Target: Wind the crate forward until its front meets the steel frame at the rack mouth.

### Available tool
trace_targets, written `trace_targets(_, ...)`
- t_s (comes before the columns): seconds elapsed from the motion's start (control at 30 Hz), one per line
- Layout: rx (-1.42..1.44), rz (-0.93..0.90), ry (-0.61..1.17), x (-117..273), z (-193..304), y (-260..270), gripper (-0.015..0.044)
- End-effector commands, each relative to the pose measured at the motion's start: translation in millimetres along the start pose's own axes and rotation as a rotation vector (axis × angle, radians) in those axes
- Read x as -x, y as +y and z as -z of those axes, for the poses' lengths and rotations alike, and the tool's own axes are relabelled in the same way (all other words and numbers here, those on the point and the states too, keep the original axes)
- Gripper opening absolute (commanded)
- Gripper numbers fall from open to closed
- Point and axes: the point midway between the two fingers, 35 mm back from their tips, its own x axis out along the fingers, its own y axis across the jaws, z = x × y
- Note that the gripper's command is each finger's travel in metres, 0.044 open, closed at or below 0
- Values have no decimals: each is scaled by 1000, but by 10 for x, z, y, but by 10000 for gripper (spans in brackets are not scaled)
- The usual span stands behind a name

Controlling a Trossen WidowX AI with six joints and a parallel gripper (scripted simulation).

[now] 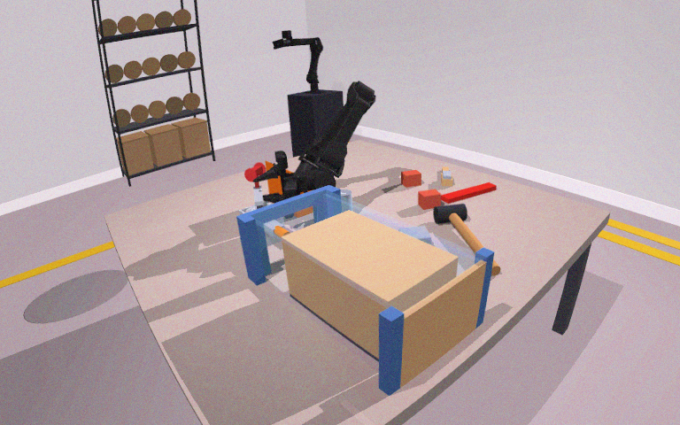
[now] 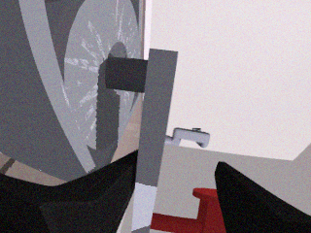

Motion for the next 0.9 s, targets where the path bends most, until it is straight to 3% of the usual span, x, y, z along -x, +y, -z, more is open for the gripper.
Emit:
trace_targets(0.0,3,18,8,-3,18,-41,240)
trace_targets(0.6,0,-1,-1,20,-6,2,240)
trace_targets(0.73,2,-16,-9,296,-66,38,240)
trace_targets(0.87,4,-17,-6,870,-48,50,240)
